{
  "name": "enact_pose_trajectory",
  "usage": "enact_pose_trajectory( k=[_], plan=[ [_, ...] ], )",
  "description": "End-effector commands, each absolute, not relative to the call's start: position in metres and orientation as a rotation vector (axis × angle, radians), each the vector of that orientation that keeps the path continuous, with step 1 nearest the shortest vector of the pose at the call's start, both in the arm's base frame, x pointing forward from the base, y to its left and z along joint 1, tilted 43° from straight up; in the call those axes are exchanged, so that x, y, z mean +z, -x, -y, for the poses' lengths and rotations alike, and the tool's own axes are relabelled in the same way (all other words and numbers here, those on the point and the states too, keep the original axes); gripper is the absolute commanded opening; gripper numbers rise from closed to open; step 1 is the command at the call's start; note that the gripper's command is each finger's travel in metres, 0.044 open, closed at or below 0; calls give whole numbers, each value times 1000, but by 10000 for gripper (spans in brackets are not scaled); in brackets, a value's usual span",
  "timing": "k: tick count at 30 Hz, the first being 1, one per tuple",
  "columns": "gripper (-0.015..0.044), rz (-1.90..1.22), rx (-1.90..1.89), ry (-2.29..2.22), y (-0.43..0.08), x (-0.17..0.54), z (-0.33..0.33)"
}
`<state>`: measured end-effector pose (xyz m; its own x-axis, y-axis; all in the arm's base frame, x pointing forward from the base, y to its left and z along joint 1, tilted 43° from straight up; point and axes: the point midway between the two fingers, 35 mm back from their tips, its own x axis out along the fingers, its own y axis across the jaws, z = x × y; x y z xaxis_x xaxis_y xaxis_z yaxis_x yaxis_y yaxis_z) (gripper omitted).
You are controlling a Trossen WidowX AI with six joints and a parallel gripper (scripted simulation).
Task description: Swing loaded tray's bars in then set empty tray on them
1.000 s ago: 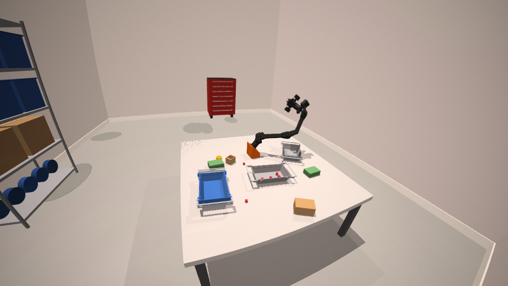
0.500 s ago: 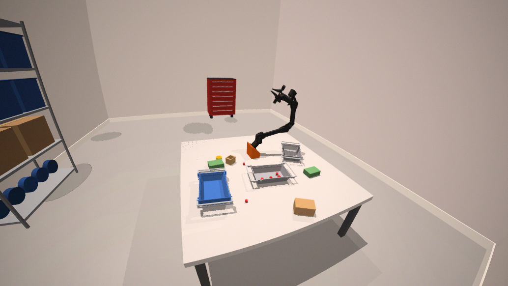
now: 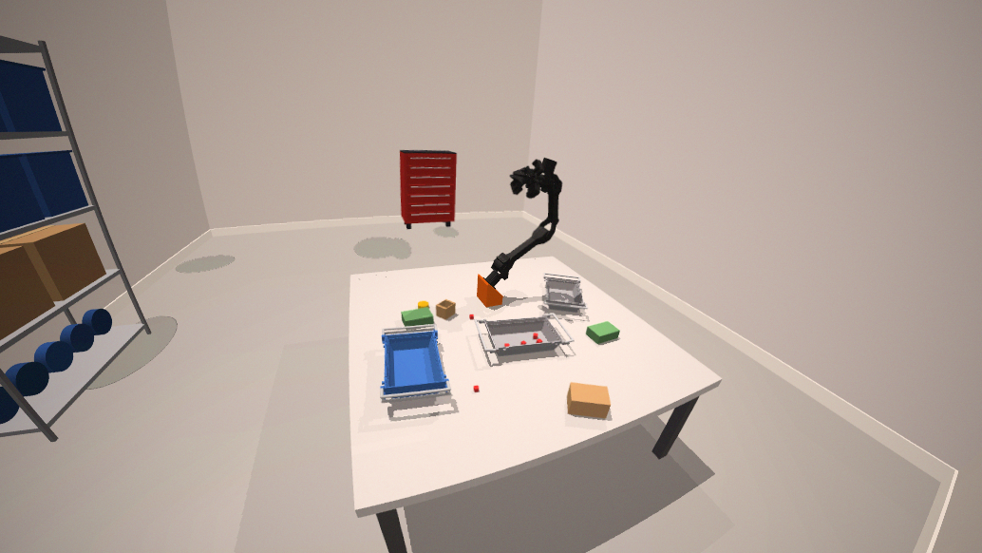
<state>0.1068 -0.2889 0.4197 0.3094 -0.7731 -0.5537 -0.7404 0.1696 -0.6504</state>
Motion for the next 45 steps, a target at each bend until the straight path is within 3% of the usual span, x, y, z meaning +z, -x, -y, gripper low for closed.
enact_pose_trajectory(
  k=[1,13,25,34,45],
  plan=[
    [88,-1285,126,1606,-158,395,283],
    [88,-751,754,1786,-307,313,209],
    [88,-358,1195,1796,-377,247,102],
    [88,98,1582,1787,-404,189,-19],
    [88,684,1889,1668,-384,139,-144]
  ],
)
